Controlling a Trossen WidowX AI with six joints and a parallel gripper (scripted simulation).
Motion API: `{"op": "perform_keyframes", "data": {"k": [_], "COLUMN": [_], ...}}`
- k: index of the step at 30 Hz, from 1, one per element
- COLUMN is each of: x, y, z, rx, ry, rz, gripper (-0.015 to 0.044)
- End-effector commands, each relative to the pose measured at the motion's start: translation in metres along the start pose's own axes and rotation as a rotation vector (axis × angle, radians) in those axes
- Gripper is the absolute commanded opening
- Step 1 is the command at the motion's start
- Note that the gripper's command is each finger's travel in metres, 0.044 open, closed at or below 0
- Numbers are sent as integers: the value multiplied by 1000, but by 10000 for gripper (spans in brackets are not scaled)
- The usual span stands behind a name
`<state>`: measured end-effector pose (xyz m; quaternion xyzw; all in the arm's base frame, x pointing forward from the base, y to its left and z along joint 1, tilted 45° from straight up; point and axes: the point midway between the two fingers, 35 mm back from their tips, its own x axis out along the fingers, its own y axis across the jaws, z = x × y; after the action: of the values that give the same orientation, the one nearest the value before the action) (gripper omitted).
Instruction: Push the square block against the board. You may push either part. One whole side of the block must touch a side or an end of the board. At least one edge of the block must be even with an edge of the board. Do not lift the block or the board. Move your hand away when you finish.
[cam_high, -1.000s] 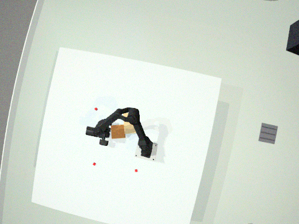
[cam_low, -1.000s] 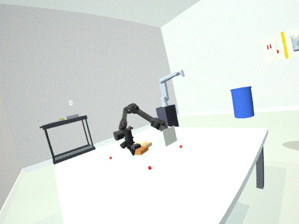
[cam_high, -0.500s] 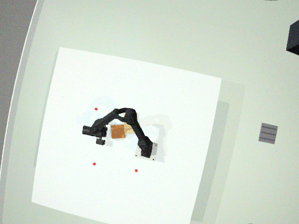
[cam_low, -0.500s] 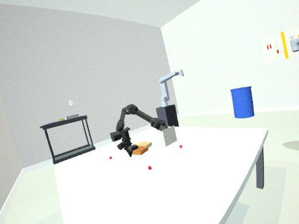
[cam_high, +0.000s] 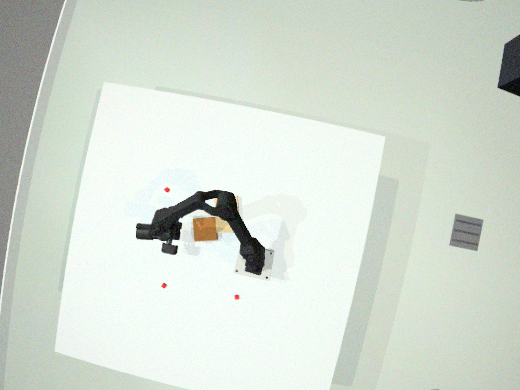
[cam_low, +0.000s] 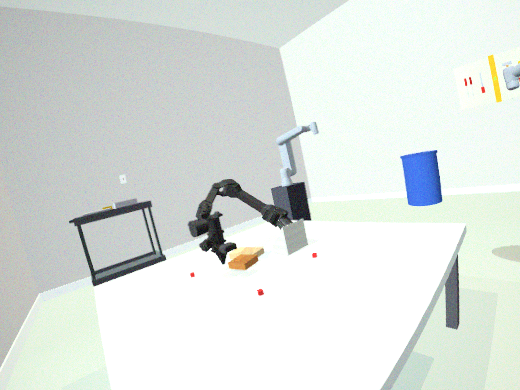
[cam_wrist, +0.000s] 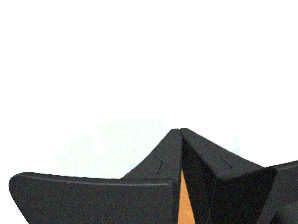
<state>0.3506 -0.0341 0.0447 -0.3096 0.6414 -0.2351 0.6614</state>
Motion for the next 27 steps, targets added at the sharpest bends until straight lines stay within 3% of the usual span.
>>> {"op": "perform_keyframes", "data": {"k": [1, 27], "x": [-11, -14], "y": [-3, 44], "z": [1, -75], "rx": [15, 812], "ry": [-6, -3], "rz": [3, 15], "gripper": [0, 0]}}
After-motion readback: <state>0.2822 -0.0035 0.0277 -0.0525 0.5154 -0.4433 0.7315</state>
